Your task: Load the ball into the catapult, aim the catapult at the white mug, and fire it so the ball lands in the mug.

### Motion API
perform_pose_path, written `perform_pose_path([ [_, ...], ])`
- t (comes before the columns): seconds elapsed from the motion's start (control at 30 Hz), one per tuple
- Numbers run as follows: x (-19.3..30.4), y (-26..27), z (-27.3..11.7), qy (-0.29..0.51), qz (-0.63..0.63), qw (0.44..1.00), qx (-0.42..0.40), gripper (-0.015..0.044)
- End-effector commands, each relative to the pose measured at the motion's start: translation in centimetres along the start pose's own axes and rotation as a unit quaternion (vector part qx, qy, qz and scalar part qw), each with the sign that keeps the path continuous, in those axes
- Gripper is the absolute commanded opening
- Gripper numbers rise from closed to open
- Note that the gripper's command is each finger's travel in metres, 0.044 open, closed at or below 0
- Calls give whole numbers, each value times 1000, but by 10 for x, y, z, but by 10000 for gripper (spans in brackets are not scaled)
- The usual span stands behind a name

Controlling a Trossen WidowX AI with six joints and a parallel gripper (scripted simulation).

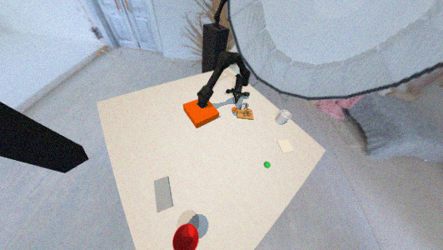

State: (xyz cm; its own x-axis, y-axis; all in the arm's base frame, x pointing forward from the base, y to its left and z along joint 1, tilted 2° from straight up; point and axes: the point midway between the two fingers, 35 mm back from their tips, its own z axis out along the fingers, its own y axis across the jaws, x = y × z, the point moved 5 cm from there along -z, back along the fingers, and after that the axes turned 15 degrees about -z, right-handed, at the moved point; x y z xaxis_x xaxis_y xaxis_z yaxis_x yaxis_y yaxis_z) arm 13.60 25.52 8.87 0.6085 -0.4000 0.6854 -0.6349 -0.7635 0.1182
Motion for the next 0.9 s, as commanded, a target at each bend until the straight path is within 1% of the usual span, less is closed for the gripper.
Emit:
perform_pose_path([
  [0.0, -6, -1, 7, 4, -4, 1000, -1, 0],
  [0.87, -32, -5, 37, 4, -4, 1000, -1, 0],
])
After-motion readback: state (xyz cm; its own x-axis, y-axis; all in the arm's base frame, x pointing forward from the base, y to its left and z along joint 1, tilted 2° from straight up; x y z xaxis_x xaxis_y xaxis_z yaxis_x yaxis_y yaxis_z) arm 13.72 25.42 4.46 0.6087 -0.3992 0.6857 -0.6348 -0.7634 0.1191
